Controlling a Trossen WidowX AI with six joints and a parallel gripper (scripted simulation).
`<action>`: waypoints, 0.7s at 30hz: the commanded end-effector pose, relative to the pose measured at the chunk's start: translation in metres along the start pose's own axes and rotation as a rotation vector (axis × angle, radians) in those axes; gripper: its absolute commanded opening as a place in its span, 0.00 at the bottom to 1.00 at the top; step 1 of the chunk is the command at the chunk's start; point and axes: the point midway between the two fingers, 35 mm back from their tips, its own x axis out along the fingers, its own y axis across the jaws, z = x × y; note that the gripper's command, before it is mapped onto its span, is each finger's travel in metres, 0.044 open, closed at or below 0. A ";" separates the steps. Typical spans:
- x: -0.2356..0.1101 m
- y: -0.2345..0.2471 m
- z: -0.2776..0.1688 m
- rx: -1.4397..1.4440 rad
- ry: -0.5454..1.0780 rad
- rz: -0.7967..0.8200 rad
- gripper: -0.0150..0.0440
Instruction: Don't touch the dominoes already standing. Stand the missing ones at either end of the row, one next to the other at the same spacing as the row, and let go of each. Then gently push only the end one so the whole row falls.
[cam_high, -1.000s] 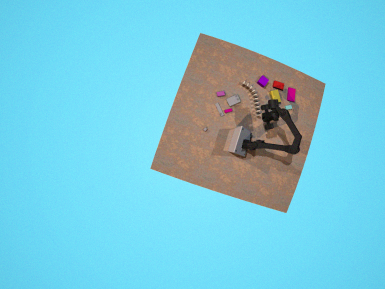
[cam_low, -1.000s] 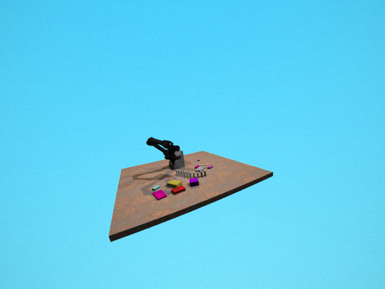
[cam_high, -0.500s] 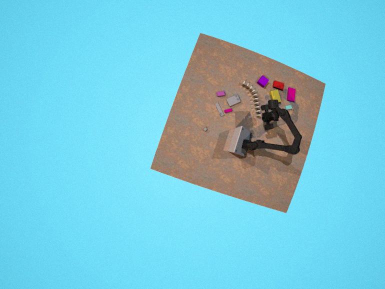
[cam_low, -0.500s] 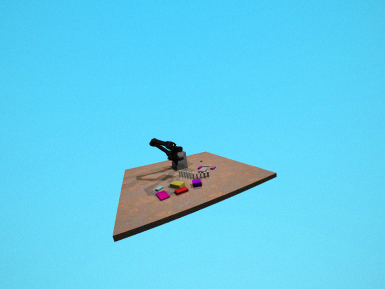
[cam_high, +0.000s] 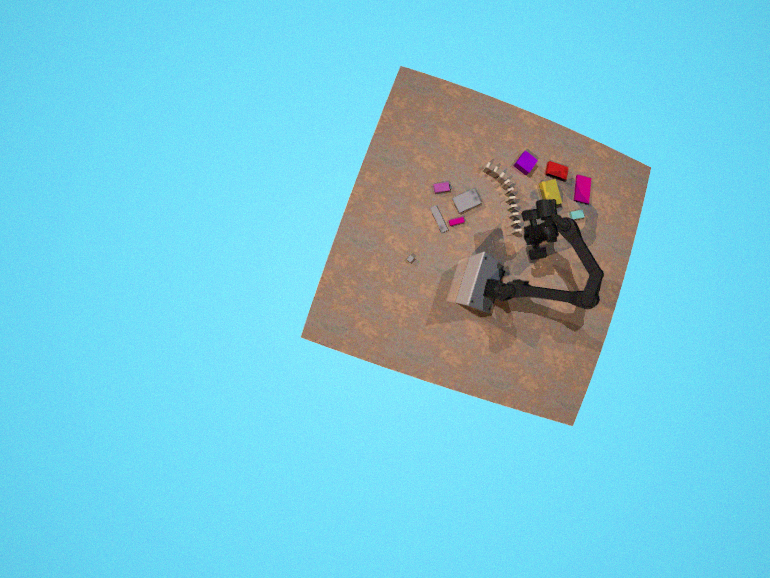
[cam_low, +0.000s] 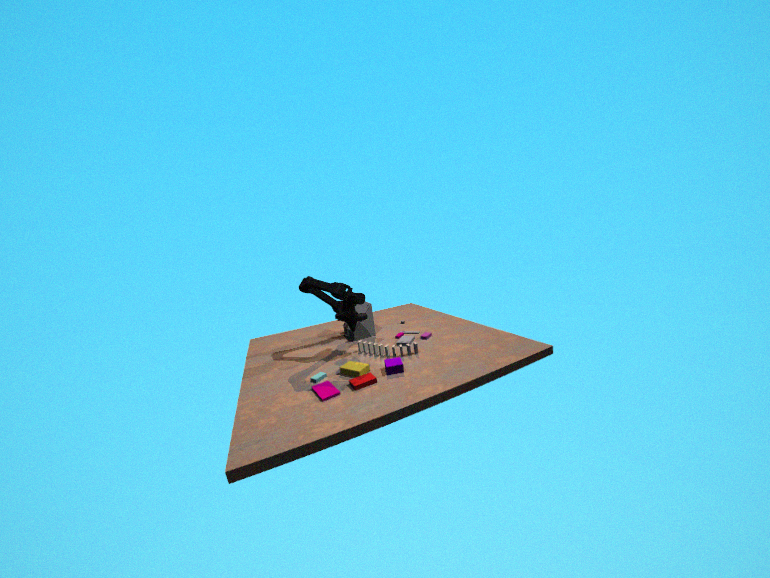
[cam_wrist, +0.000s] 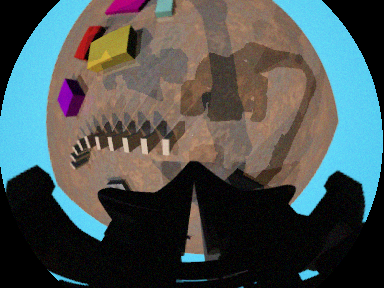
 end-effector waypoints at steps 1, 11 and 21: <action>0.000 0.000 0.001 0.005 -0.004 0.001 0.25; 0.011 0.002 0.001 0.005 -0.001 0.003 0.25; 0.080 0.000 0.003 0.006 -0.008 -0.001 0.25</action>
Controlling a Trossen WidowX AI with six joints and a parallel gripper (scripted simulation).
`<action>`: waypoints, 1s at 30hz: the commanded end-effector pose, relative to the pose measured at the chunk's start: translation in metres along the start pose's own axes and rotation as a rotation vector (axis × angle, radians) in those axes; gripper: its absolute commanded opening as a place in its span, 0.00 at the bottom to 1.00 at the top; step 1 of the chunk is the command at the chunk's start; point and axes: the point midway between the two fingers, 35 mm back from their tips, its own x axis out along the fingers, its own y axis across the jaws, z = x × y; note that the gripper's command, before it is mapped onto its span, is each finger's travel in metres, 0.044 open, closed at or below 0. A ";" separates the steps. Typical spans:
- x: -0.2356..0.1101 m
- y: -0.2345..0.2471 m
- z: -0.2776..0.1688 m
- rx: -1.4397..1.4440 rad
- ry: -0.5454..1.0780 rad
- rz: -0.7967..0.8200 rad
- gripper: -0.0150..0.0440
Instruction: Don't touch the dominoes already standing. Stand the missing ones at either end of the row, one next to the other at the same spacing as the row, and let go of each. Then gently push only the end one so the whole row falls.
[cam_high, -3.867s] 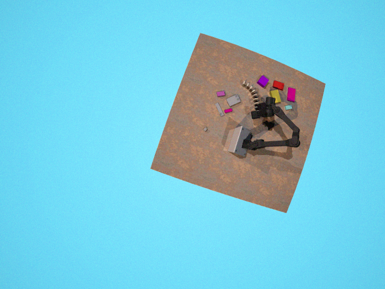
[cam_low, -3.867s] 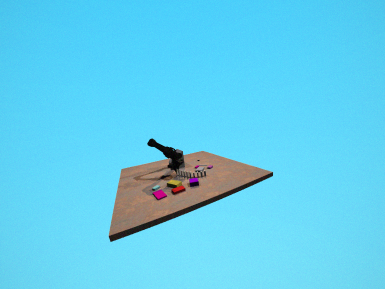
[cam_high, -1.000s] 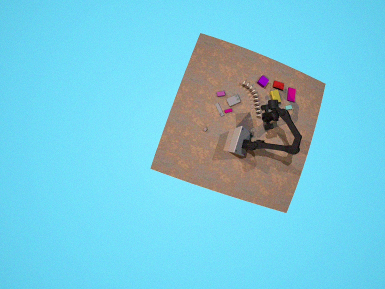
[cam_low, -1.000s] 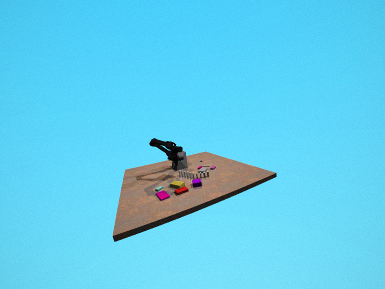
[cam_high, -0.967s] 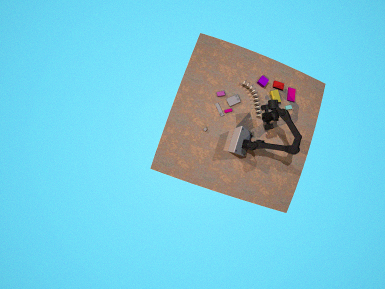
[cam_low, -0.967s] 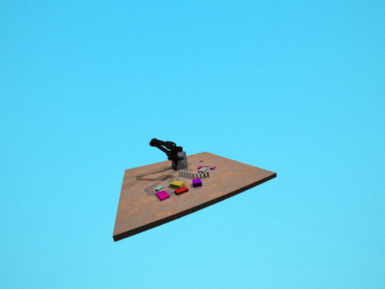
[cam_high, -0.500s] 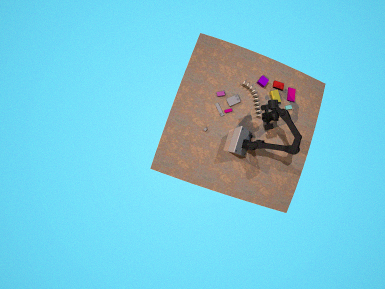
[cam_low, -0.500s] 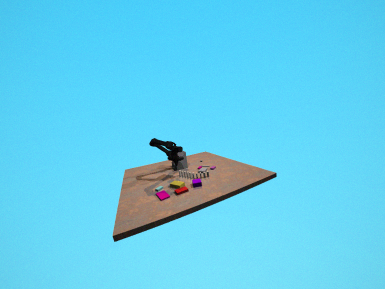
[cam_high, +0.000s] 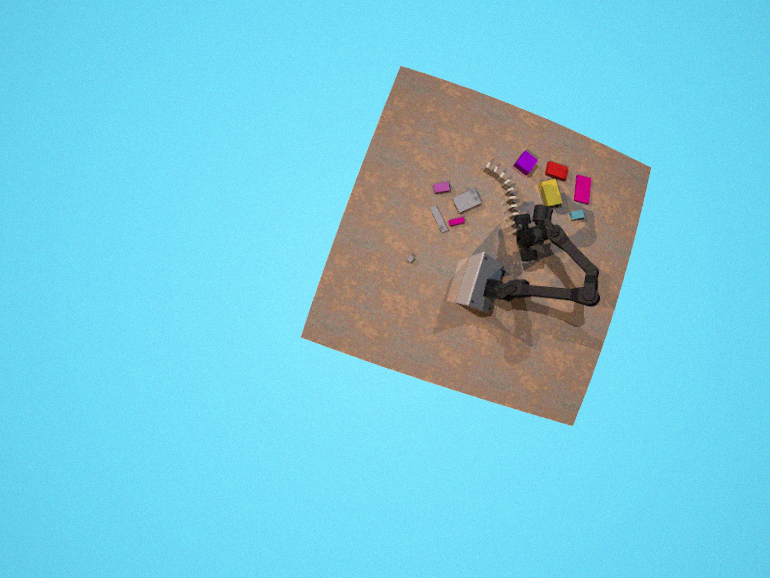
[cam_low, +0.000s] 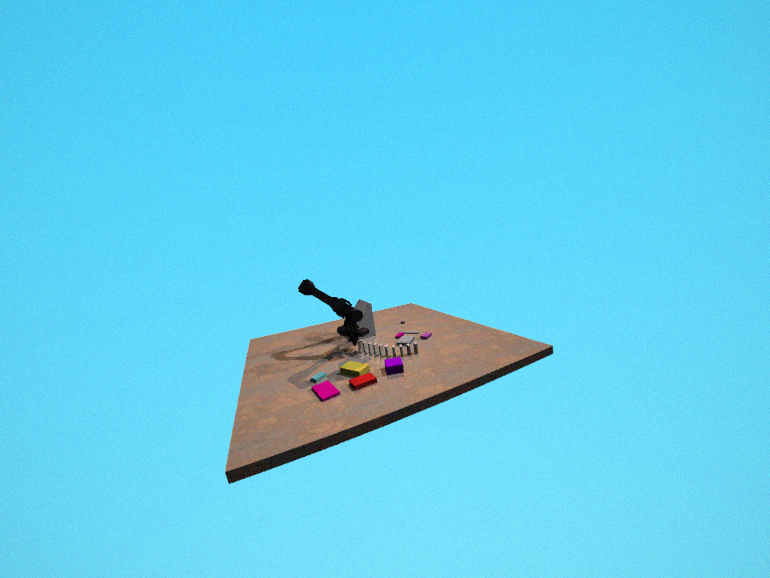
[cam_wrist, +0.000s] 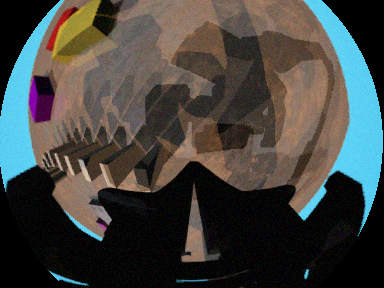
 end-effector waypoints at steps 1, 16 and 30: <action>0.003 0.002 0.000 -0.006 -0.011 0.007 0.25; 0.002 0.026 0.002 -0.005 -0.011 0.009 0.25; -0.015 0.039 0.000 0.021 0.034 -0.014 0.25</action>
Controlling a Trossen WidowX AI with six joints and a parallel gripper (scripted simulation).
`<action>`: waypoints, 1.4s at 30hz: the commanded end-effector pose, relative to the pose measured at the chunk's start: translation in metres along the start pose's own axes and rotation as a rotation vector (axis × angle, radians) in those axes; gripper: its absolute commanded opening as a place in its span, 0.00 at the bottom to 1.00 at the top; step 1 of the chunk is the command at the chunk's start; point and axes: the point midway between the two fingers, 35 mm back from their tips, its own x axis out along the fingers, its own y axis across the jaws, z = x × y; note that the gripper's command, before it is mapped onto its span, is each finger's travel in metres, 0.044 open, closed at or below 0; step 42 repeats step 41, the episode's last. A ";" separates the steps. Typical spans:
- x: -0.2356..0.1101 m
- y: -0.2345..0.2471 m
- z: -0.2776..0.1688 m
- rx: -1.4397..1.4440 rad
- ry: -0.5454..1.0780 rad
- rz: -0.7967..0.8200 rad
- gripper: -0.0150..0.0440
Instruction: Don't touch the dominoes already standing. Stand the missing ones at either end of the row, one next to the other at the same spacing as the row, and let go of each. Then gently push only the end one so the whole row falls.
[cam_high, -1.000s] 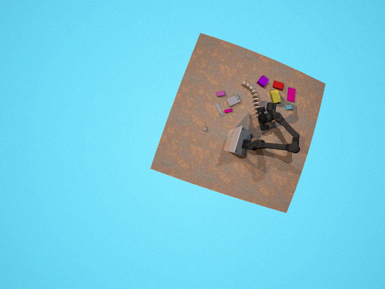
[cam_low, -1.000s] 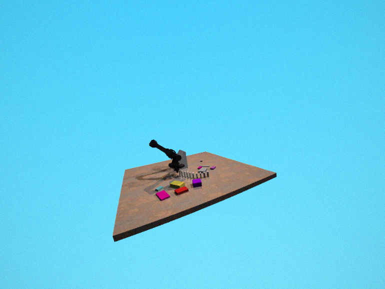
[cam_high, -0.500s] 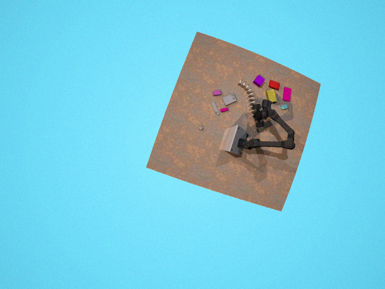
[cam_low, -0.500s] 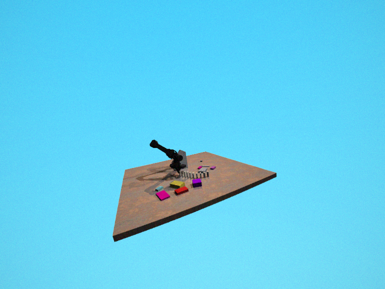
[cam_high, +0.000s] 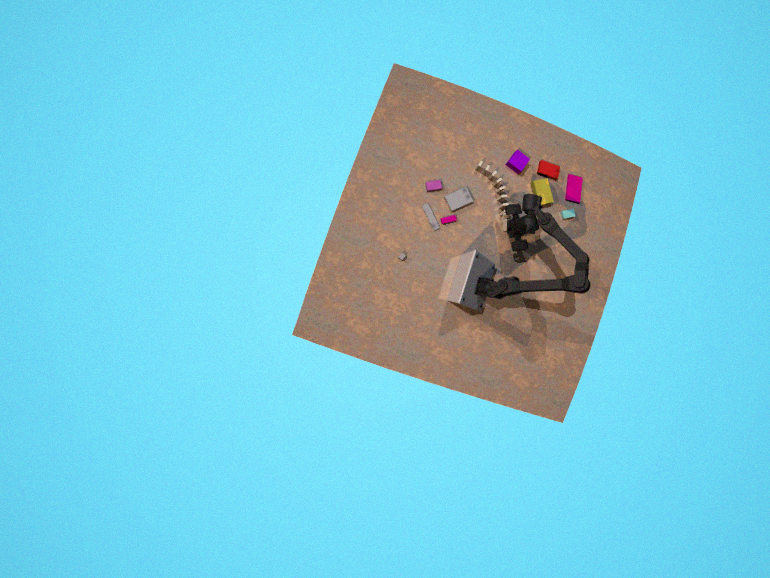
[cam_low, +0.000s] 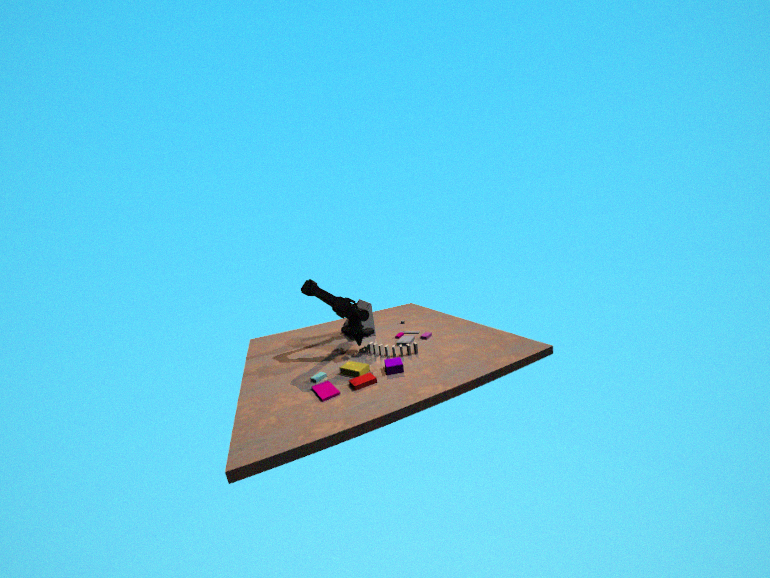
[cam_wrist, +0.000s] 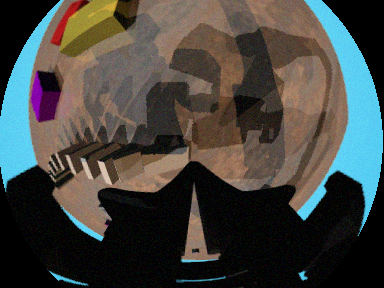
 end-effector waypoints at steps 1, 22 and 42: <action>-0.013 0.006 0.000 0.021 0.024 -0.006 0.25; -0.053 0.024 -0.002 -0.008 -0.024 0.022 0.25; -0.053 0.024 -0.002 -0.008 -0.024 0.022 0.25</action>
